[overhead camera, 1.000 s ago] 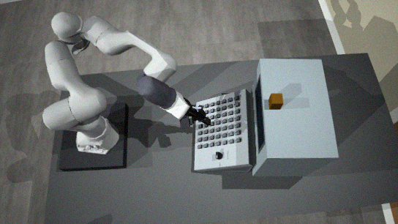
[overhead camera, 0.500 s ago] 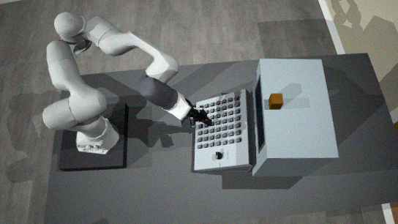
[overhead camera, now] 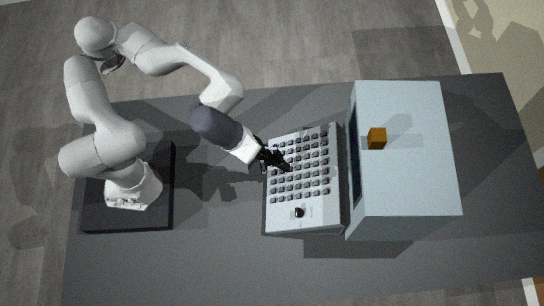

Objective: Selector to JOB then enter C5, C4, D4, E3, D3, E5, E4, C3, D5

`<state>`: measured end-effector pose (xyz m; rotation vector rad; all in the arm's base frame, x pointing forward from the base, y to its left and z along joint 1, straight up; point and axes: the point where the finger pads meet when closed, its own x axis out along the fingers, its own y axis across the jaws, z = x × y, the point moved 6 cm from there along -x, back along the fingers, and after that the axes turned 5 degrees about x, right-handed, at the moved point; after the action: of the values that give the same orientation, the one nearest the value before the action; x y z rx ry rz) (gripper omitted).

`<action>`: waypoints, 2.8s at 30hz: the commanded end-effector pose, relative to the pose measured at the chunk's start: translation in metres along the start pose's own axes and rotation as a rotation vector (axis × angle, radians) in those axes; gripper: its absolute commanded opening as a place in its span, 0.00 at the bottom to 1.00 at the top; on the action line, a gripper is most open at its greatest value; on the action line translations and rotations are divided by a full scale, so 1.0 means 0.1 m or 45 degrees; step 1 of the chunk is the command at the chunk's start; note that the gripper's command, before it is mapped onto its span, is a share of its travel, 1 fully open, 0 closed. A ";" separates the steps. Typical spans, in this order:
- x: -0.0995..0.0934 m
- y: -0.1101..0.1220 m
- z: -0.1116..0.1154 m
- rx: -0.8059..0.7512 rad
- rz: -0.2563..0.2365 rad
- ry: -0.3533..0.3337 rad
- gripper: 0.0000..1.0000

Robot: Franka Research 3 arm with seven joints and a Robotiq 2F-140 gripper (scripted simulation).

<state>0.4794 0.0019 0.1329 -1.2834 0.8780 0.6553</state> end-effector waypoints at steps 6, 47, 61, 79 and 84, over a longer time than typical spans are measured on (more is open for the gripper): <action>0.01 -0.01 0.00 -0.004 -0.004 0.000 0.10; 0.11 -0.01 0.00 -0.004 -0.004 0.000 0.10; 0.11 -0.01 0.00 -0.004 -0.004 0.000 0.10; 0.12 -0.01 0.00 -0.004 -0.004 0.000 0.10; 0.12 -0.01 0.00 -0.004 -0.004 0.000 0.10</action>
<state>0.4850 0.0014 0.1234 -1.2835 0.8781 0.6562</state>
